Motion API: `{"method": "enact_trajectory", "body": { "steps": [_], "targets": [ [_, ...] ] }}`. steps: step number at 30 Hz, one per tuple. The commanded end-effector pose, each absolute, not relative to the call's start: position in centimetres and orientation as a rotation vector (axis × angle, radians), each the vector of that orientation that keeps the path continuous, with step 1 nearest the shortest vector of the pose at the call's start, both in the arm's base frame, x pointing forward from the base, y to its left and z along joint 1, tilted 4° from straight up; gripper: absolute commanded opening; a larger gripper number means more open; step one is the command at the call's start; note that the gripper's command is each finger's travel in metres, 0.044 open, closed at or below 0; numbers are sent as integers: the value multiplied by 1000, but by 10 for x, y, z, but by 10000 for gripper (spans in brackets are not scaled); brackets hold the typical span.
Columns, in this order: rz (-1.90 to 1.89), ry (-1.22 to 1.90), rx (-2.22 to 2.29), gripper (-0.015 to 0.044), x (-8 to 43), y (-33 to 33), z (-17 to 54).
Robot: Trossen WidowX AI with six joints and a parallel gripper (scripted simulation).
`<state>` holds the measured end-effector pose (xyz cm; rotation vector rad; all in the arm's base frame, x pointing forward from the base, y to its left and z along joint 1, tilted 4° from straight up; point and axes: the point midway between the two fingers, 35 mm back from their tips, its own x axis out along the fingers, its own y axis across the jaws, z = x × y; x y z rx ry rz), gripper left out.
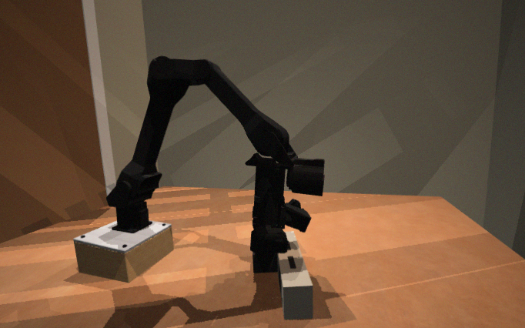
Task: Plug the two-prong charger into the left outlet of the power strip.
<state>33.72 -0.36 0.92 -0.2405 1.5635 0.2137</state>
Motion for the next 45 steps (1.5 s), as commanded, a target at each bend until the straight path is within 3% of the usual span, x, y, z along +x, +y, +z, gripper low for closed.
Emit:
{"method": "enact_trajectory", "body": {
  "steps": [1, 4, 45],
  "targets": [
    [213, 1562, -241, 368, 338, -4, 9],
    [213, 1561, -241, 440, 337, -4, 9],
    [221, 1534, -240, 440, 327, -7, 8]
  ]
}}
